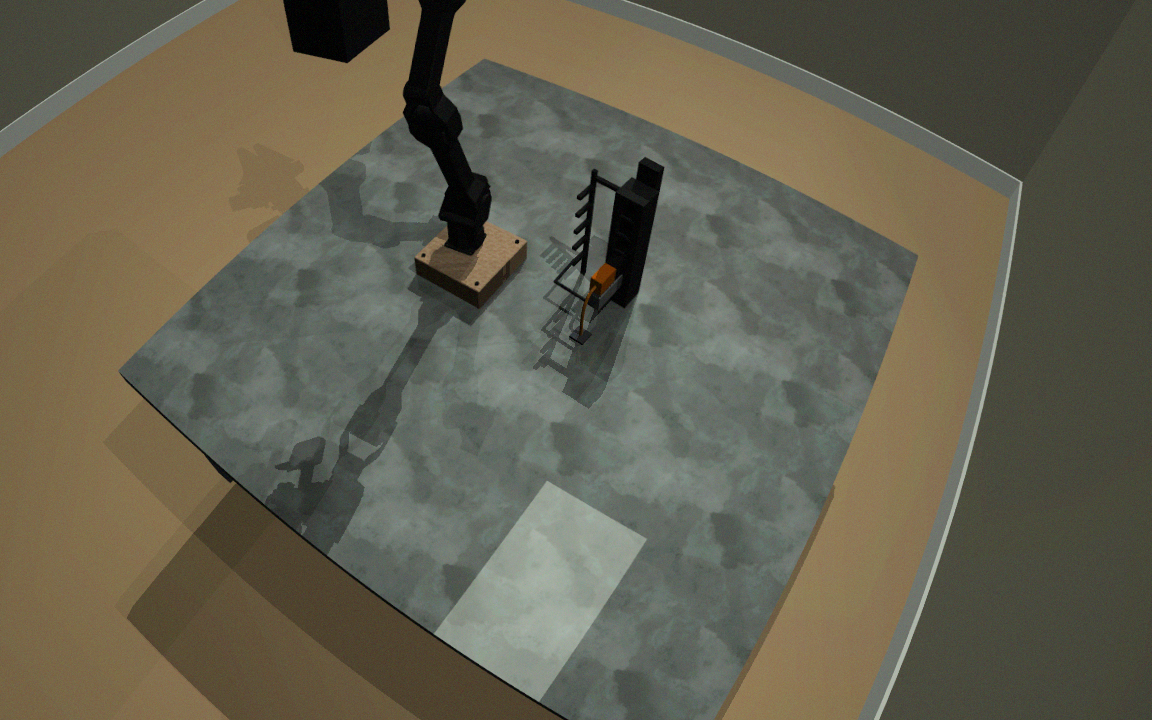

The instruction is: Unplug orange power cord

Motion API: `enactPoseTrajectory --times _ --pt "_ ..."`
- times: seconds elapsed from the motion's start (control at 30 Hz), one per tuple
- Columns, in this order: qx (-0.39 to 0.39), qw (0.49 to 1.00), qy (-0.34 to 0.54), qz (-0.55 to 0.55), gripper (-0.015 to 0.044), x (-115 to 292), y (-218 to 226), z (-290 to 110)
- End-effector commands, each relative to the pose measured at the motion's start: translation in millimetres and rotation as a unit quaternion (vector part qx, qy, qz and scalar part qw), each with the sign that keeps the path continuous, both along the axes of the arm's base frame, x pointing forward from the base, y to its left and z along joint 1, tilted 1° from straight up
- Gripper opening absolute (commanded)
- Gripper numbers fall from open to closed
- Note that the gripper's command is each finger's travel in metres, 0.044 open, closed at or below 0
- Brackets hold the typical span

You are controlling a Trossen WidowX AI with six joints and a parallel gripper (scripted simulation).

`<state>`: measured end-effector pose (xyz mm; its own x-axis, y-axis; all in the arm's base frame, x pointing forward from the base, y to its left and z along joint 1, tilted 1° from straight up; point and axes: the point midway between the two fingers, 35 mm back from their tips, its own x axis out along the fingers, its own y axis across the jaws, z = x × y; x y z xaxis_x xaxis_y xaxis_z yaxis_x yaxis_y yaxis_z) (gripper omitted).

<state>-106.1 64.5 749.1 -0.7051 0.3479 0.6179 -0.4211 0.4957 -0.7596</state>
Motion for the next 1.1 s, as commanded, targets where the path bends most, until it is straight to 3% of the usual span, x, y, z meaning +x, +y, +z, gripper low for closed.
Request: enactPoseTrajectory --times 0.0,0.27,0.63,0.87,1.07 --pt "-0.001 1.0 0.001 -0.001 0.0374 0 1 0" --pt "-0.098 0.993 0.046 -0.039 0.0164 19 56 -11" --pt "-0.307 0.914 0.232 -0.13 0.016 113 168 -62" --pt "-0.39 0.814 0.39 -0.183 0.016 202 208 -111" --pt "-0.417 0.704 0.532 -0.218 0.016 284 214 -162"
